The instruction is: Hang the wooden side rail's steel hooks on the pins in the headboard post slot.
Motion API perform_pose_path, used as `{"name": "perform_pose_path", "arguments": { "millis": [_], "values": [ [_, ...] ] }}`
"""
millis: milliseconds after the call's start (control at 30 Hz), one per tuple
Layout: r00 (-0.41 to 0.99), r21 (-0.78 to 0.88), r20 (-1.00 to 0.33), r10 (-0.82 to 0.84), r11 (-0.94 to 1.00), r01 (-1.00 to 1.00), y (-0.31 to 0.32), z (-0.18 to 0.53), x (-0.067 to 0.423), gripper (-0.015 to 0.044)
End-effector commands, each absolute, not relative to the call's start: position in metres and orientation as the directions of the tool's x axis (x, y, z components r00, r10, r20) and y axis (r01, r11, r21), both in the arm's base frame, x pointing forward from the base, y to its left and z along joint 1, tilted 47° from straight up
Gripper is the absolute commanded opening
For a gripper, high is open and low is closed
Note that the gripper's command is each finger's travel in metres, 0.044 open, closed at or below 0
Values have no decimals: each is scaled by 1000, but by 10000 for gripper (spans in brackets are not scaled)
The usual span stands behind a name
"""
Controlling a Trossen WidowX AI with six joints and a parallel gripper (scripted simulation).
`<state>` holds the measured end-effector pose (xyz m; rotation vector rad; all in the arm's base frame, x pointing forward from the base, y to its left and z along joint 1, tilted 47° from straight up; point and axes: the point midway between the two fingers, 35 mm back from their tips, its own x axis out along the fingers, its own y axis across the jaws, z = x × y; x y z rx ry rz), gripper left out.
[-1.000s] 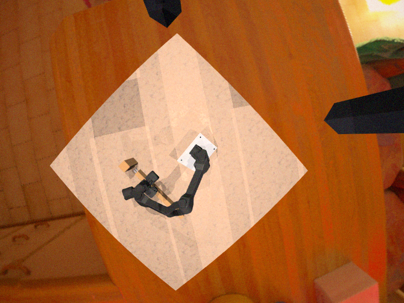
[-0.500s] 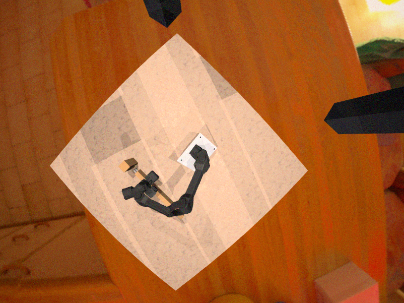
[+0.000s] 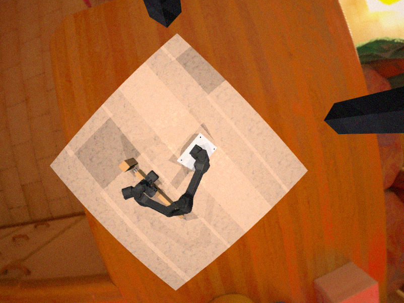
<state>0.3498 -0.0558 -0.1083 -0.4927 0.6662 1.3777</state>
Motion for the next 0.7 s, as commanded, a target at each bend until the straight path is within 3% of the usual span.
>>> {"name": "perform_pose_path", "arguments": {
  "millis": [0, 667],
  "values": [
    [67, 57, -688, 722, 146, -988, -60, -108, 350, 0],
    [67, 57, -689, 722, 146, -988, -61, -110, 349, 0]
  ]
}}
